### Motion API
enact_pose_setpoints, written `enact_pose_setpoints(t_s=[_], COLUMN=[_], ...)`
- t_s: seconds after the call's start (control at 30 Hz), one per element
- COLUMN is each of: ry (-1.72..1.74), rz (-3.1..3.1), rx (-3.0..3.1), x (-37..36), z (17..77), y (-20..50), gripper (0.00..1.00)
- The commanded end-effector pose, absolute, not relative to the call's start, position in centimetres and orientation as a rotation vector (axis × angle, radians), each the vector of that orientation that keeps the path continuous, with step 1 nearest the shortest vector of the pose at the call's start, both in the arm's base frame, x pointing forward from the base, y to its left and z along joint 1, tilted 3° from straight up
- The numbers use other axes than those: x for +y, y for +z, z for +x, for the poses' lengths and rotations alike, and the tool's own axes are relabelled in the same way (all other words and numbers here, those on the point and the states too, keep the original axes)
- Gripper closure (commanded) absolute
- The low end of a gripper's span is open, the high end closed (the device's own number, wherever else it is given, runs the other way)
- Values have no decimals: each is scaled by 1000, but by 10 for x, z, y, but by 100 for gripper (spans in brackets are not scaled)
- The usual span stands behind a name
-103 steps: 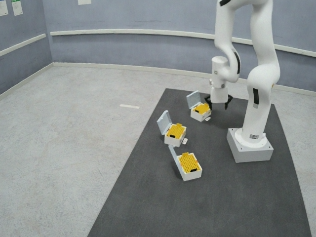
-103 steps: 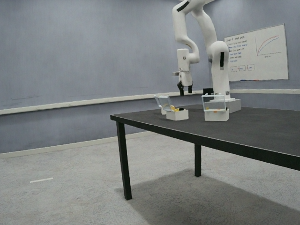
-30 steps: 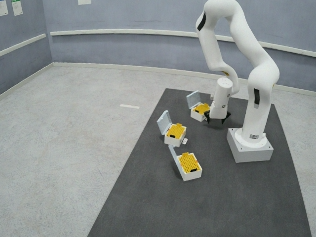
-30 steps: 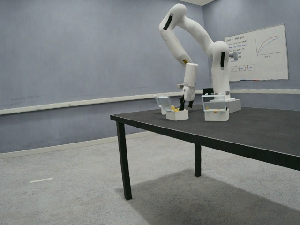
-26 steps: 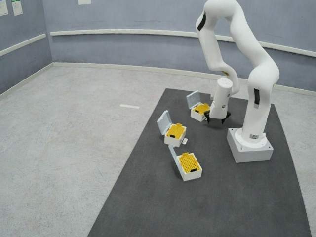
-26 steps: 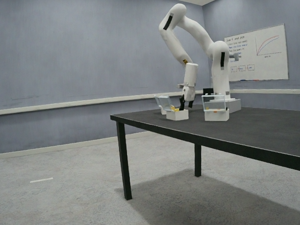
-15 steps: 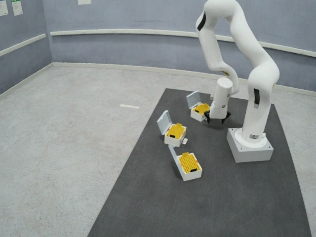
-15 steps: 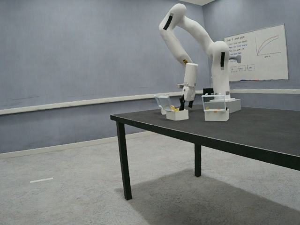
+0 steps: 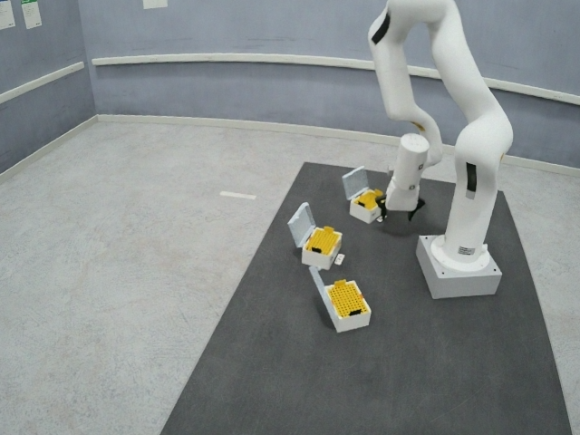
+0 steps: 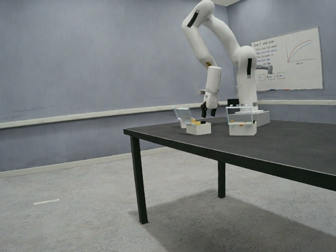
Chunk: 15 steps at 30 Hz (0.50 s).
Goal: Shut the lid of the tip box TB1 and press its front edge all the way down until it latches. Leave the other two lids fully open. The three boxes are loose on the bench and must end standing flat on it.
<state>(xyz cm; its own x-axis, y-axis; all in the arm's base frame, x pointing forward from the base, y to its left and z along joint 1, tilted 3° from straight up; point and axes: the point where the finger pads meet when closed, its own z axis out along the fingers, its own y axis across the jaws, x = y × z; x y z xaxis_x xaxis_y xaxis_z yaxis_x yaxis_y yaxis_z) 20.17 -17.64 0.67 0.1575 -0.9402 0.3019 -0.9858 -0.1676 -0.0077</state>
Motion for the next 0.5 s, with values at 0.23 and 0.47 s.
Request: enact_pose_setpoints(t_s=[0.23, 0.47], ry=[349, 349], rz=[2235, 2235], rx=[-1889, -1889], x=[-174, -173], z=[202, 201], y=[62, 96], gripper=[0, 0])
